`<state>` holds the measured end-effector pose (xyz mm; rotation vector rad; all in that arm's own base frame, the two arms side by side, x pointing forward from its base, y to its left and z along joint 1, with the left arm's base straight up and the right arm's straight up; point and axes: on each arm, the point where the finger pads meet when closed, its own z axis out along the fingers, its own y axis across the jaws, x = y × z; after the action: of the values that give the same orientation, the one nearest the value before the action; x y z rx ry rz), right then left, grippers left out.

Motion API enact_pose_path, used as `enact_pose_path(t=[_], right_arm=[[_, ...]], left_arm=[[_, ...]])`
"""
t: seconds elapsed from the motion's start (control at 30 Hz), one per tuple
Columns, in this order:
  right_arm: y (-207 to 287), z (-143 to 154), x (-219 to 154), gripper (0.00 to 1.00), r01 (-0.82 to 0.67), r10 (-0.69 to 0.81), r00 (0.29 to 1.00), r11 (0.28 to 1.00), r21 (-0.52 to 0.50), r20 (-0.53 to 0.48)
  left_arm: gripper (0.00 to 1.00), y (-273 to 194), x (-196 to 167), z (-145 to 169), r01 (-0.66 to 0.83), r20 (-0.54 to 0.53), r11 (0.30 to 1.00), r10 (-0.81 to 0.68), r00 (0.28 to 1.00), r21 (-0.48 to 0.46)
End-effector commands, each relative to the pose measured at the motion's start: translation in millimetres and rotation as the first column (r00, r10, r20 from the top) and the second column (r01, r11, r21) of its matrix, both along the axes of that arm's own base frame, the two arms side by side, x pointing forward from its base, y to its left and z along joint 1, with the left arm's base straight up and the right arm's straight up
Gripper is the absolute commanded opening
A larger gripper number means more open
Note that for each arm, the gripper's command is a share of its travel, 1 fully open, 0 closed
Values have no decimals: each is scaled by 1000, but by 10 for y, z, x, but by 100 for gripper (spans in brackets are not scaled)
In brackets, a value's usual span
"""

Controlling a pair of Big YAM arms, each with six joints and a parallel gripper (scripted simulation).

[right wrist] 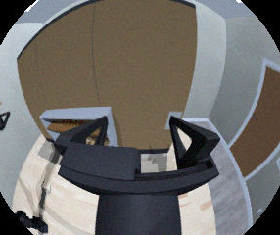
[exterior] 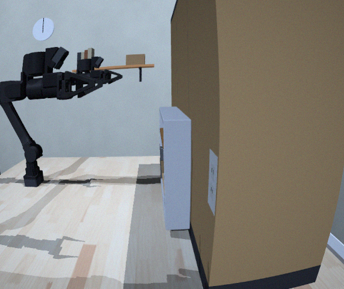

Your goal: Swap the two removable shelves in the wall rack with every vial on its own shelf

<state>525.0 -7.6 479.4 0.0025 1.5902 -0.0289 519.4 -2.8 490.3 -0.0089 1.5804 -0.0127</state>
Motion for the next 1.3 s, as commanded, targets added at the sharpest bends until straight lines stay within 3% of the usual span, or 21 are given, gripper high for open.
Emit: enact_pose_path(t=[0.0, 0.57, 0.6, 0.8, 0.97, 1.1, 1.17, 1.27], right_arm=[[-2, 99, -14, 100, 1, -1, 1000, 1000, -1, 18], [-2, 99, -14, 100, 1, -1, 1000, 1000, -1, 18], [32, -16, 13, 100, -6, 6, 1000, 1000, -16, 4], [254, -324, 123, 100, -45, 52, 998, 980, -196, 32], [599, -741, 263, 100, -88, 127, 989, 921, -379, 78], [695, -857, 302, 100, -98, 149, 985, 900, -424, 88], [779, -955, 339, 100, -102, 168, 981, 873, -477, 98], [981, -1205, 424, 100, -116, 216, 970, 814, -569, 111]], left_arm=[[100, 4, -19, 90, -2, 18, 1000, 2, 1000, -2], [100, 4, -19, 90, -2, 18, 1000, 2, 1000, -2], [100, -7, 10, -23, 0, 5, 1000, 0, 1000, 15], [100, -197, 139, -276, 42, 39, 975, -52, 998, 217], [100, -453, 319, -594, 84, 93, 902, -136, 986, 423], [100, -526, 369, -684, 93, 105, 875, -161, 981, 475], [100, -590, 435, -634, 84, 136, 841, -183, 974, 534], [100, -745, 551, -828, 92, 150, 766, -240, 959, 637]])
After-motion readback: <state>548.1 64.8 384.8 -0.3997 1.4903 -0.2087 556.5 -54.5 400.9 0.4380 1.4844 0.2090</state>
